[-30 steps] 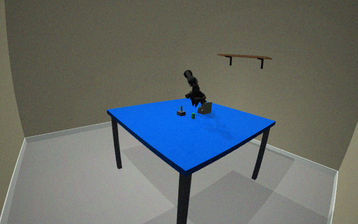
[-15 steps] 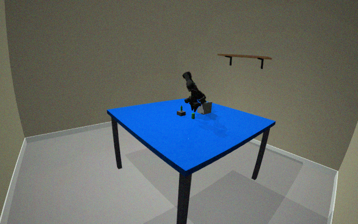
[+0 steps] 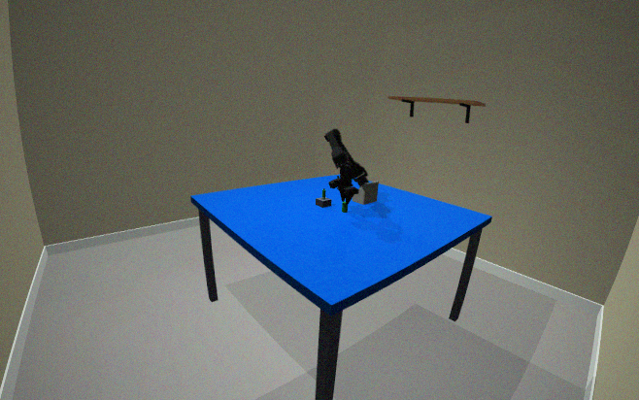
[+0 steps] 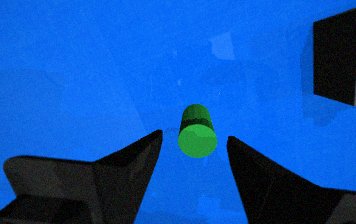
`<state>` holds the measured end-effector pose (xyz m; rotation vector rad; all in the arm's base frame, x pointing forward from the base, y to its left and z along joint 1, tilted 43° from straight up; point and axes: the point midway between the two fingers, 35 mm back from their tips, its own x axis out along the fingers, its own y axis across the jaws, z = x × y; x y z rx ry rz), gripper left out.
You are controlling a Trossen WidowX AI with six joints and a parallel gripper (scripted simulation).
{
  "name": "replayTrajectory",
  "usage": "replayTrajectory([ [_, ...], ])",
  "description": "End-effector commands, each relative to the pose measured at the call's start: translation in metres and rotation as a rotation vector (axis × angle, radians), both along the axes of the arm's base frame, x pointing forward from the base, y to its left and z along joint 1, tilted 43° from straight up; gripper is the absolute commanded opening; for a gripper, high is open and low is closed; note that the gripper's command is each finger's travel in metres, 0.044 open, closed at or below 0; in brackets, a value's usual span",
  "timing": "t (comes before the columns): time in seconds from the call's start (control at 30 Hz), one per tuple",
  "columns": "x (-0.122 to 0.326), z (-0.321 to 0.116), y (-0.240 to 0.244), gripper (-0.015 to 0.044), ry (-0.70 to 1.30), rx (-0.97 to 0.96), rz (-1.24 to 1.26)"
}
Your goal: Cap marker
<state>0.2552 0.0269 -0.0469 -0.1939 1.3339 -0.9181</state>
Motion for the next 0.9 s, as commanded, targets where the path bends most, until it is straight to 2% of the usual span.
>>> replayTrajectory([
  [0.0, -0.003, -0.005, -0.005, 0.0256, 0.010, -0.007, 0.004],
  [0.6, -0.005, -0.024, -0.023, 0.0256, 0.008, -0.011, 0.004],
  [0.7, -0.005, -0.024, -0.023, 0.0177, 0.008, -0.011, 0.004],
  [0.87, -0.005, -0.024, -0.023, 0.0144, 0.008, -0.011, 0.004],
])
